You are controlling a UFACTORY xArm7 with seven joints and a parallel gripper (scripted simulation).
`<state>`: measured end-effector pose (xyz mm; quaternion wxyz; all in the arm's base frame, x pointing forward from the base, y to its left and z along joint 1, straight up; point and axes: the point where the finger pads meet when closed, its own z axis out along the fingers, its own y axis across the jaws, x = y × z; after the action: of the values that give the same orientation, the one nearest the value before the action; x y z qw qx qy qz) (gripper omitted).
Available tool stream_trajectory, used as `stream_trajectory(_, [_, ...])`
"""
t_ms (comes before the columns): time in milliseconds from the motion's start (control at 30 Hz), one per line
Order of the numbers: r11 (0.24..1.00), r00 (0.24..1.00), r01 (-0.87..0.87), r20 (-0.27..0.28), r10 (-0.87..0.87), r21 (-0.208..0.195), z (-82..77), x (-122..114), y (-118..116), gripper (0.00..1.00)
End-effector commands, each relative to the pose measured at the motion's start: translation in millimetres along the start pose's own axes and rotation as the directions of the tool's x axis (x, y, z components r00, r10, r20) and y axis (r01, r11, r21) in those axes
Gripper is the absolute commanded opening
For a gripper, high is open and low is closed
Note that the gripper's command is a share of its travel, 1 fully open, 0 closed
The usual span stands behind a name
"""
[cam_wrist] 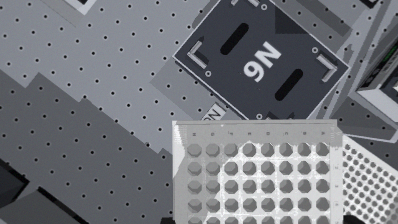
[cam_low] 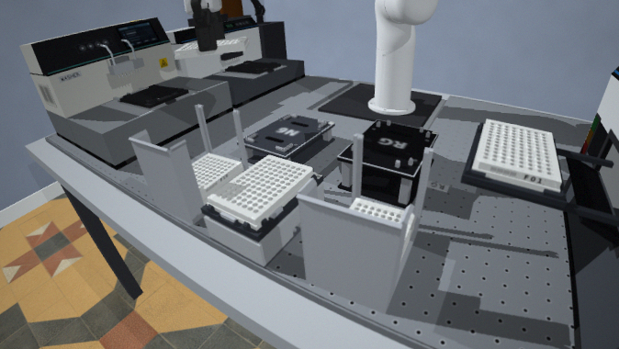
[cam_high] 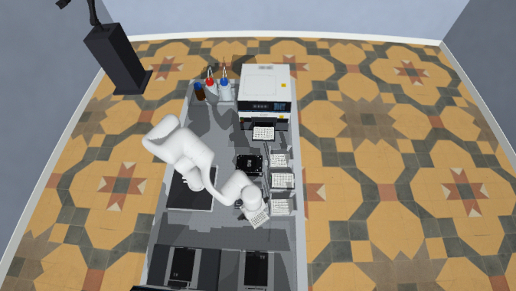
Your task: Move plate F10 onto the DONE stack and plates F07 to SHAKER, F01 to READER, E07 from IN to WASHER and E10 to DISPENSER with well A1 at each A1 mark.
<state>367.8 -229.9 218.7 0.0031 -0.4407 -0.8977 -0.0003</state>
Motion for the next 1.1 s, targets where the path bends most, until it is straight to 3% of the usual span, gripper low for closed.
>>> stream_trajectory(0, [0.999,0.999,0.053,0.005,-0.053,-0.002,-1.8,11.8,9.1,0.0])
stream_trajectory(1067, [0.963,0.963,0.271,0.004,-0.271,-0.001,-1.6,87.3,60.6,0.0])
